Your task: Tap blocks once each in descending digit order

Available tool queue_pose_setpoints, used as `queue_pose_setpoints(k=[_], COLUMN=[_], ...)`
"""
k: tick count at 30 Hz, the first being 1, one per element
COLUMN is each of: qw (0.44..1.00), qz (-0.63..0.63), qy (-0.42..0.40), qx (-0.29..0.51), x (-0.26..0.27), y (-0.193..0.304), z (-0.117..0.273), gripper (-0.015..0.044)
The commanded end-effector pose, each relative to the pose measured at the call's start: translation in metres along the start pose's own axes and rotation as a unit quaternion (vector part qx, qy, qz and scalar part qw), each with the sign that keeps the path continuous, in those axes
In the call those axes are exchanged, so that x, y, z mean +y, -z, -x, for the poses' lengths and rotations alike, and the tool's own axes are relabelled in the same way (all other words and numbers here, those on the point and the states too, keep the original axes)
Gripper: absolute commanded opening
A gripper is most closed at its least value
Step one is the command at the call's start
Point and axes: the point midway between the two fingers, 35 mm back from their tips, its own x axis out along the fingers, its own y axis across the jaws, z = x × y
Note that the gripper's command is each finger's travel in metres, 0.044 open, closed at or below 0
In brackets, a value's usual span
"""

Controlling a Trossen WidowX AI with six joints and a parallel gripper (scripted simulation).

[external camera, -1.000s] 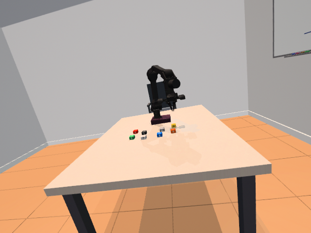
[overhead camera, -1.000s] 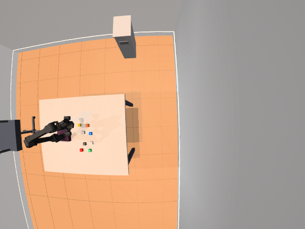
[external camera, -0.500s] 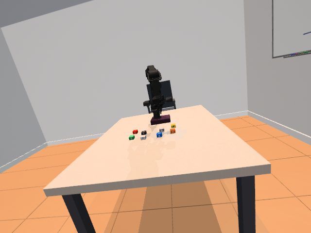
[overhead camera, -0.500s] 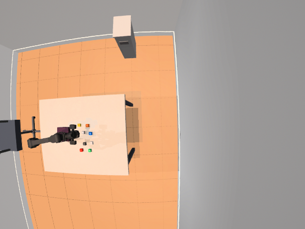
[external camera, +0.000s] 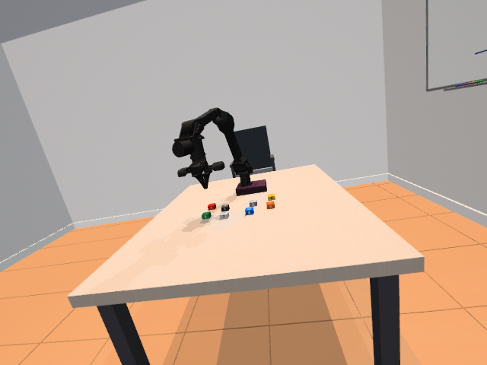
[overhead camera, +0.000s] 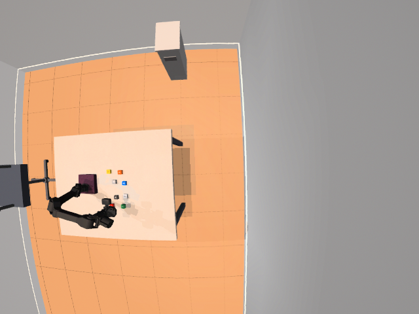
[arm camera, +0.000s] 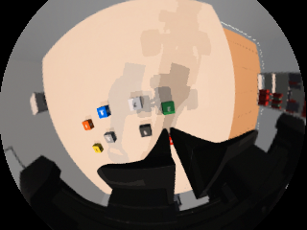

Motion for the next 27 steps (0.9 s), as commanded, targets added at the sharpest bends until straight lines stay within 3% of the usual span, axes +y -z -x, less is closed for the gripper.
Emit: queue_pose_setpoints(k=[1,6,12,27], qw=[1.000,1.000,1.000,1.000], qz=[0.012,0.012,0.012,0.012], qy=[0.000,0.000,0.000,0.000], qx=[0.002,0.002,0.002,0.002], x=[-0.023,-0.023,-0.023,-0.023], y=[0.002,0.001,0.002,0.003], z=[0.000,-0.009,-0.079,-0.095], gripper=[0.0020,0.0020,0.0020,0.0020])
